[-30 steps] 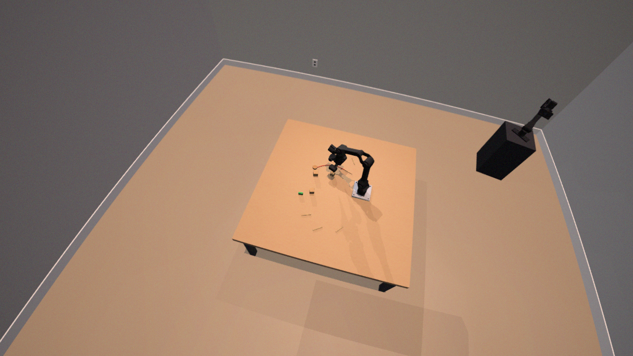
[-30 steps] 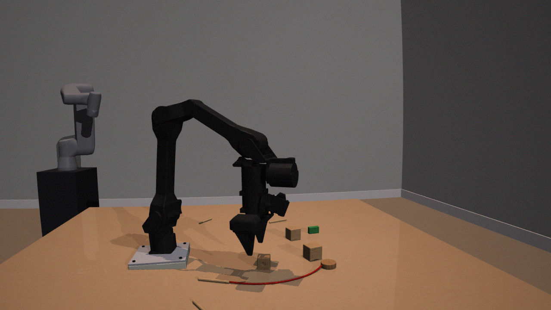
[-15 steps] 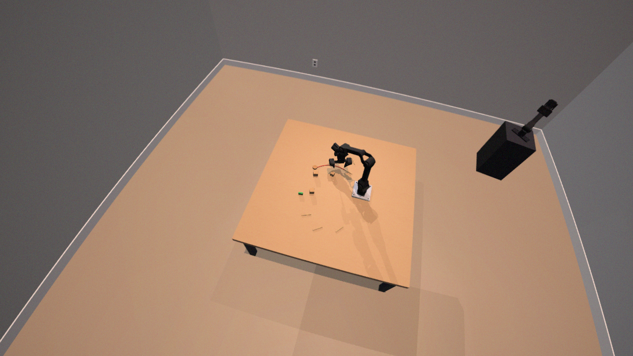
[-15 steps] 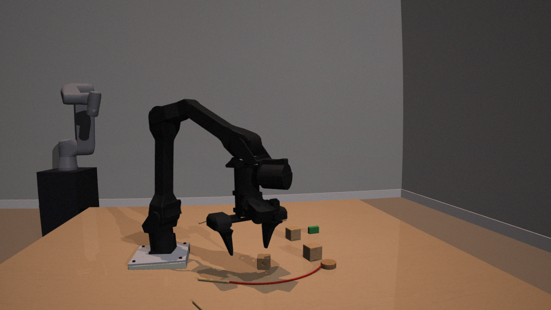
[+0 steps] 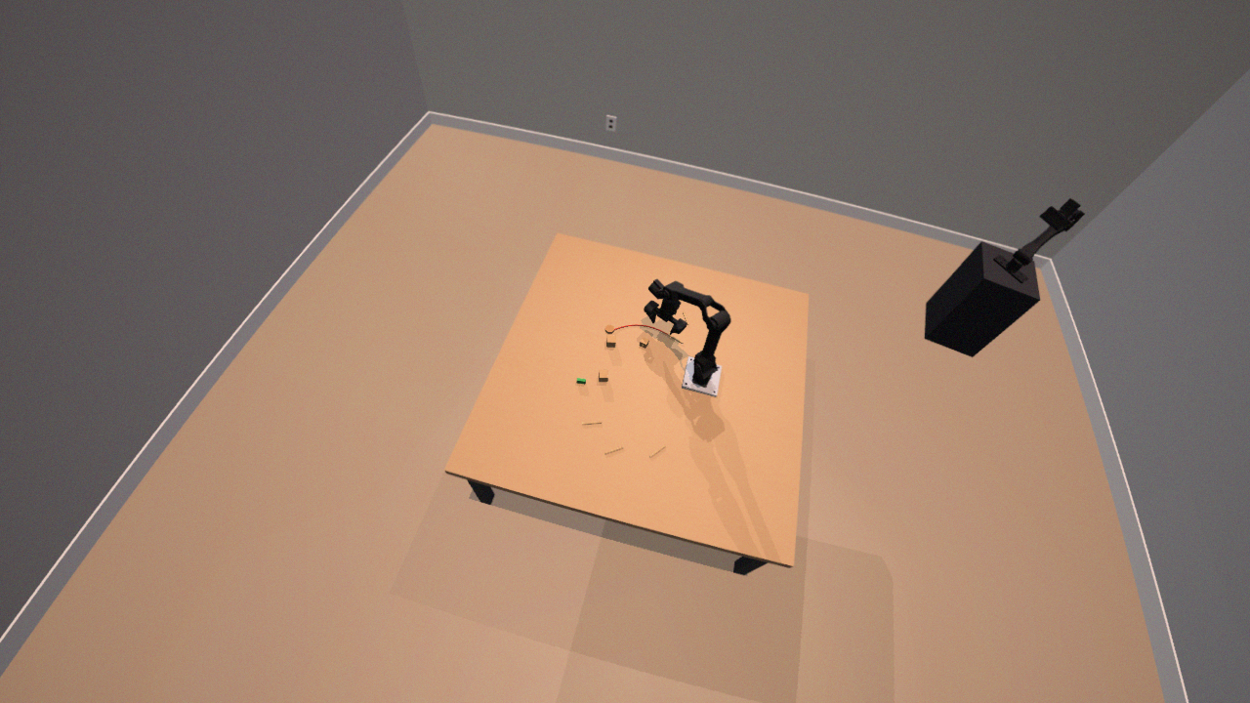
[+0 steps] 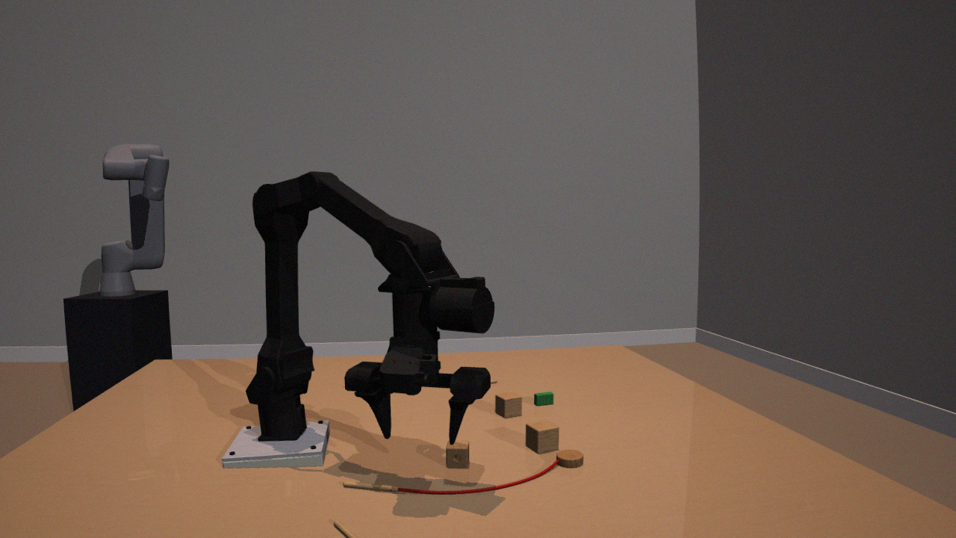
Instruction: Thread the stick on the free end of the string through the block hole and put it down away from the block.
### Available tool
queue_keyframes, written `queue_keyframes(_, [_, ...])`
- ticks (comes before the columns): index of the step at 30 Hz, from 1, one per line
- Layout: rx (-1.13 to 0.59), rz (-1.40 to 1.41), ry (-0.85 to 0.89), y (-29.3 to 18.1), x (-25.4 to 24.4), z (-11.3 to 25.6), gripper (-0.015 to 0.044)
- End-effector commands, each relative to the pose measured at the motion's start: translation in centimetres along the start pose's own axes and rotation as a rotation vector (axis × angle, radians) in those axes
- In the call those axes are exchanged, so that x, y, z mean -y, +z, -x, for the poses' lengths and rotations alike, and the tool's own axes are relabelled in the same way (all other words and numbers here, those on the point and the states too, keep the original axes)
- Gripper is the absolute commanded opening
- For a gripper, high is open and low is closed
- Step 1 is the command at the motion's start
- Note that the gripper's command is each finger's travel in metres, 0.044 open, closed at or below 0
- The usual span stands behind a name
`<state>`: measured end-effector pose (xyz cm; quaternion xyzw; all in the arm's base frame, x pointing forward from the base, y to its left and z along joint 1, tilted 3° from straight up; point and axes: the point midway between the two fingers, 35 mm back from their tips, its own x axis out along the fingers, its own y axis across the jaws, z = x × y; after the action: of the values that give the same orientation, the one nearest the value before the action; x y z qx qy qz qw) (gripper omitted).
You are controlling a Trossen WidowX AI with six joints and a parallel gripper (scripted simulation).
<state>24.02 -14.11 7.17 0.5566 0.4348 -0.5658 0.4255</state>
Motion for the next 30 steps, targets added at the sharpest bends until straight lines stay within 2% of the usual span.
queue_keyframes(1, [0.018, -0.939, -0.005, 2.31, 2.13, -0.20, 0.0440])
queue_keyframes(12, [0.021, -1.485, -0.001, 3.22, 2.88, -0.22, 0.0440])
queue_keyframes(30, [0.021, -1.492, -0.001, 3.23, 2.89, -0.22, 0.0440])
